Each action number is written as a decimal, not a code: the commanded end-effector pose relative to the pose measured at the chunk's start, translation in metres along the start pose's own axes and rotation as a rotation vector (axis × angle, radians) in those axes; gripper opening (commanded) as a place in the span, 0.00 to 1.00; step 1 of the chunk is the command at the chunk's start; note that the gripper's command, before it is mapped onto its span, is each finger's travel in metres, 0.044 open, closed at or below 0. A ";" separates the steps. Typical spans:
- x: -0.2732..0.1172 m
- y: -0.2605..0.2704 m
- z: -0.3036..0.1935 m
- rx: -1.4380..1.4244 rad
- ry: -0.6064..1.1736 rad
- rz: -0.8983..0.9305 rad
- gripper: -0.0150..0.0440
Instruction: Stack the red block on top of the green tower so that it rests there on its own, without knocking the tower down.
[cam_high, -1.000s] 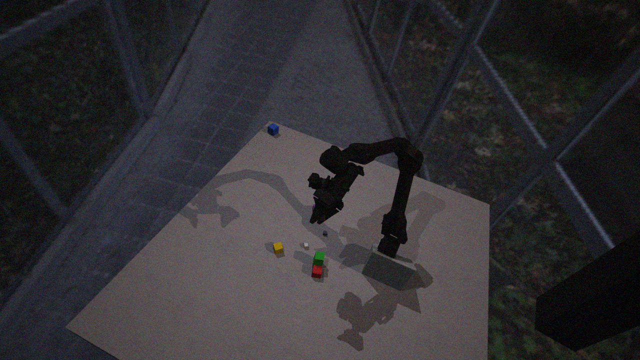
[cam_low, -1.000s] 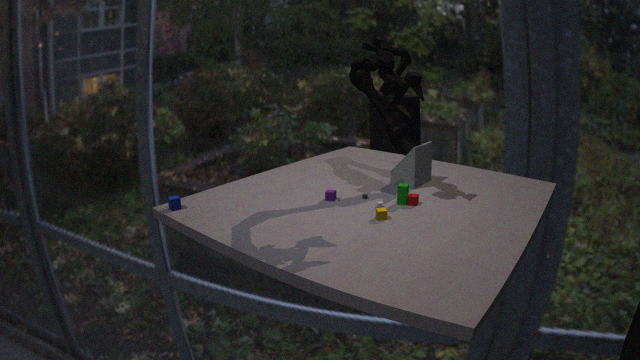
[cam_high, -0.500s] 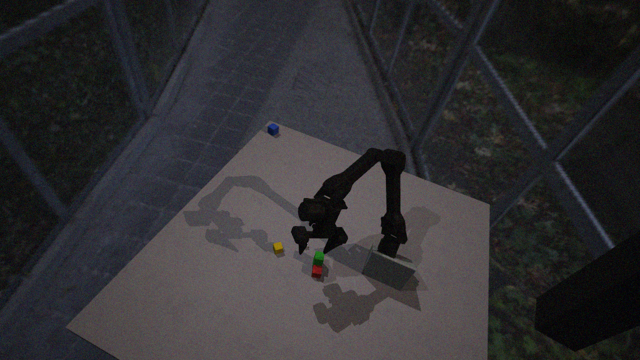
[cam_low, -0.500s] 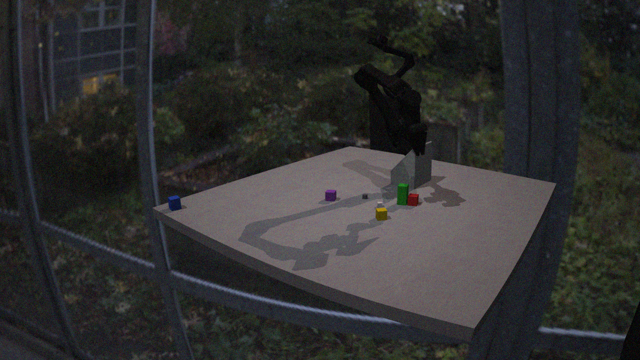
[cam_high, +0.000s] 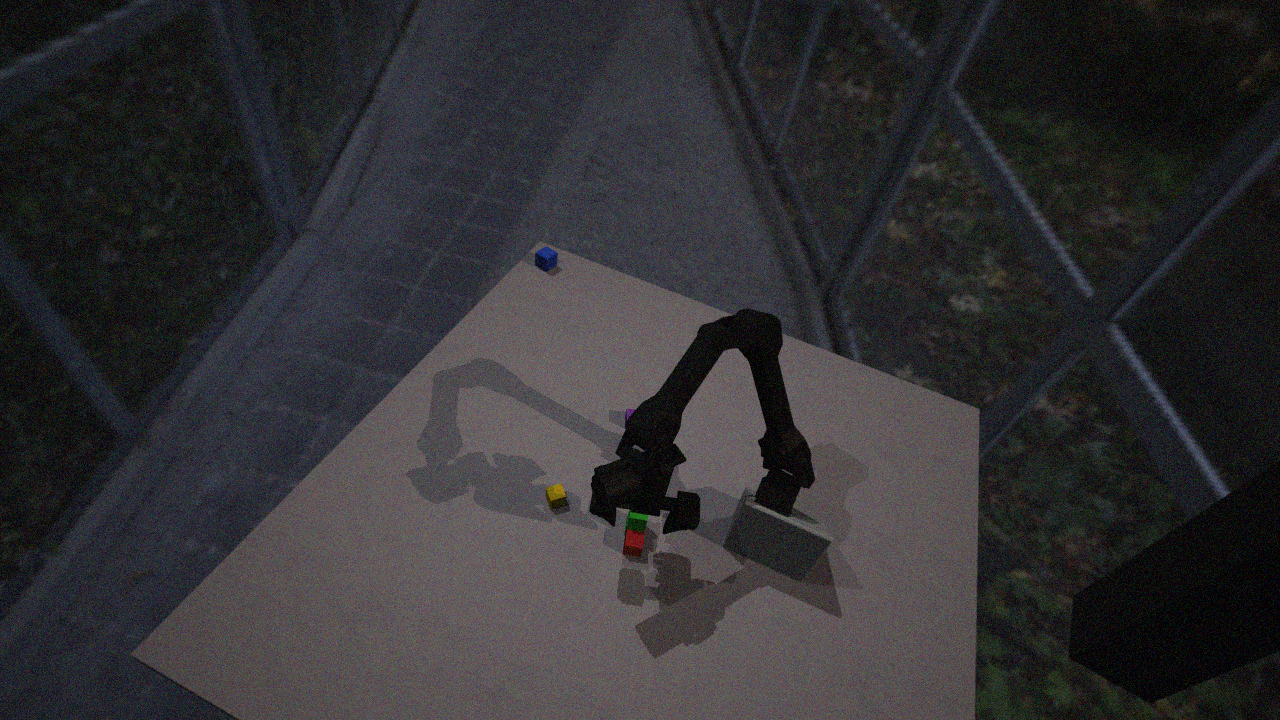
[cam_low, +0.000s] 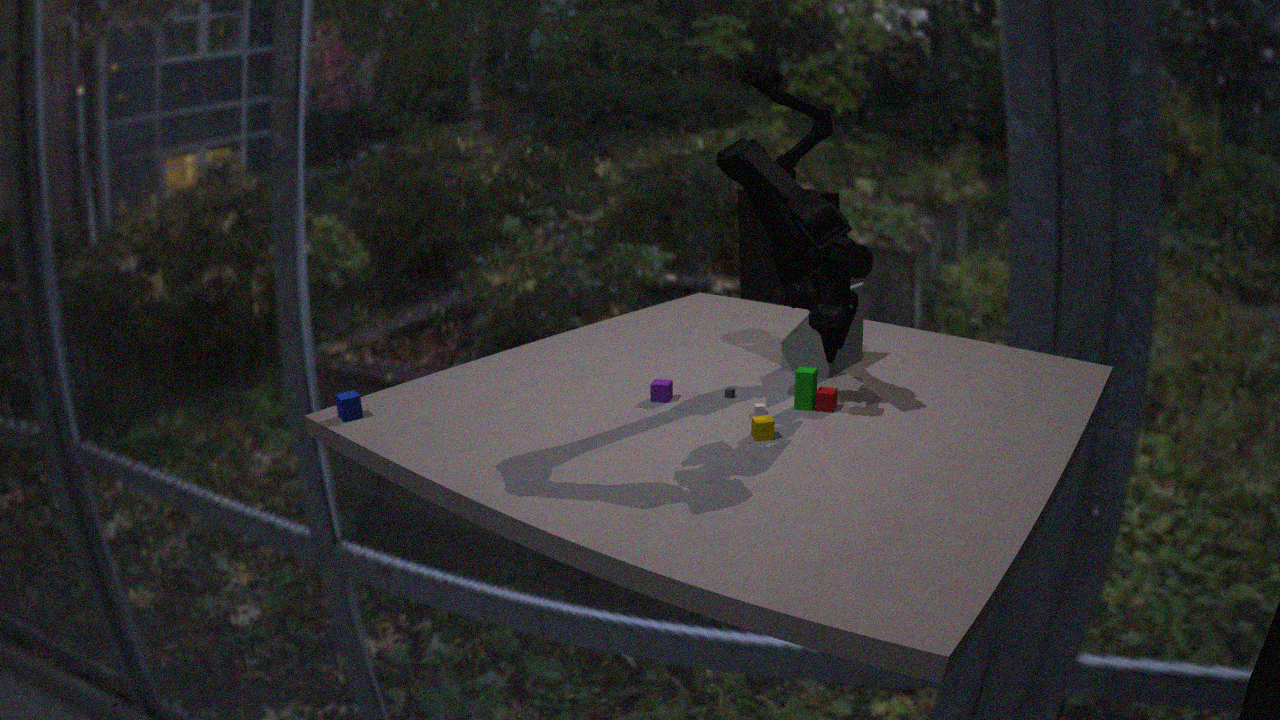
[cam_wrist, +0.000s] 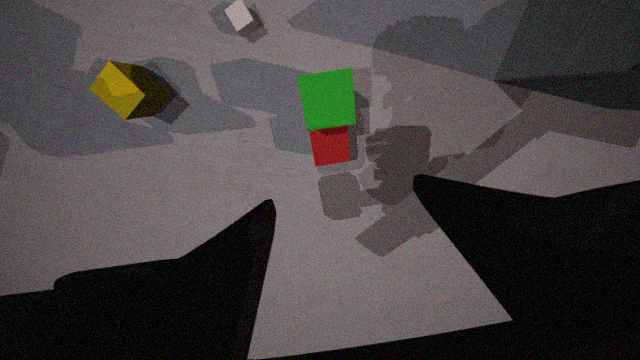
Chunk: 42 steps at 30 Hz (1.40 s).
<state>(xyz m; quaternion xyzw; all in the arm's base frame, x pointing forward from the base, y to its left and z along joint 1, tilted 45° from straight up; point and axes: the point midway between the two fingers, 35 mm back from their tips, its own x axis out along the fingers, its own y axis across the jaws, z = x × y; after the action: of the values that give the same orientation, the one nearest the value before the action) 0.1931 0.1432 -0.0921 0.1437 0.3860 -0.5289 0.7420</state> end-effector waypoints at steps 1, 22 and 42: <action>0.000 -0.002 0.001 0.016 -0.013 0.003 1.00; 0.060 -0.001 0.003 0.016 -0.015 0.003 1.00; 0.092 -0.001 0.004 0.016 -0.017 0.002 1.00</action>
<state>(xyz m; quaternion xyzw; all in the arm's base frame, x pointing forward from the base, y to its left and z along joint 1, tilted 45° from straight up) 0.2065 0.0826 -0.1531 0.1488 0.3764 -0.5335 0.7427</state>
